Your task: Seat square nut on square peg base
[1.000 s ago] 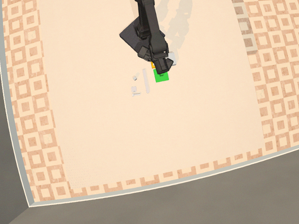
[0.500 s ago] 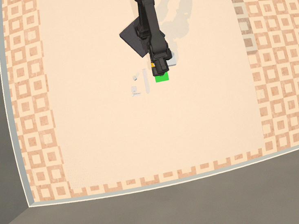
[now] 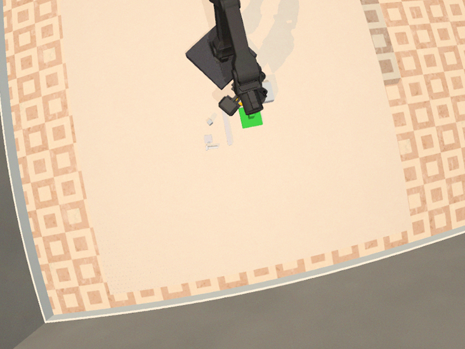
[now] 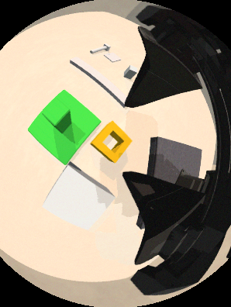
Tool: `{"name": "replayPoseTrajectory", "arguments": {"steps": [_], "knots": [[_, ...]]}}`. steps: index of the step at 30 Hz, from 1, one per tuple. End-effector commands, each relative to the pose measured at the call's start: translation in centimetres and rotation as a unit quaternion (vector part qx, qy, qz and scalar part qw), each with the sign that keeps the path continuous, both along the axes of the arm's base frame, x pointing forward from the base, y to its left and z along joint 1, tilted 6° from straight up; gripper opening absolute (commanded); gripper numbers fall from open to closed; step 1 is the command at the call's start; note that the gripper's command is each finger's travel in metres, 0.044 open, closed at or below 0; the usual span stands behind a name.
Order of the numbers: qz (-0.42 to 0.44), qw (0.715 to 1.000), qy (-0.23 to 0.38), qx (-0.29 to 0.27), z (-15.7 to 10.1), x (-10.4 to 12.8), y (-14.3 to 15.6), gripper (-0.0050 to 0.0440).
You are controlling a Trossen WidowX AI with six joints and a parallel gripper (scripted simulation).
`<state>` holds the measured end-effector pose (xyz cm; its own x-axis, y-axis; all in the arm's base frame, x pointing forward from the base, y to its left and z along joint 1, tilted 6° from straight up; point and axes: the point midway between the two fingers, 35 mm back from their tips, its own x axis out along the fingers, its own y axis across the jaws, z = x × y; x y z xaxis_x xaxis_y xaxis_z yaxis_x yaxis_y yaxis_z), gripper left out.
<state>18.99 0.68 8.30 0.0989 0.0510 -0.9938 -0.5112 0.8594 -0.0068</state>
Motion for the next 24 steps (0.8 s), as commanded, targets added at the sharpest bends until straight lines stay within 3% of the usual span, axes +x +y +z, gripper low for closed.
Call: {"name": "replayPoseTrajectory", "arguments": {"steps": [1, 8, 24], "knots": [[-0.104, 0.994, 0.005, 0.010, 0.0, 0.0, 0.0, 0.0320], [-0.317, 0.948, 0.015, 0.031, -0.1, -0.1, 0.1, 0.0320], [-0.326, 0.945, 0.016, 0.032, -1.7, 0.1, 0.2, 0.0320]]}}
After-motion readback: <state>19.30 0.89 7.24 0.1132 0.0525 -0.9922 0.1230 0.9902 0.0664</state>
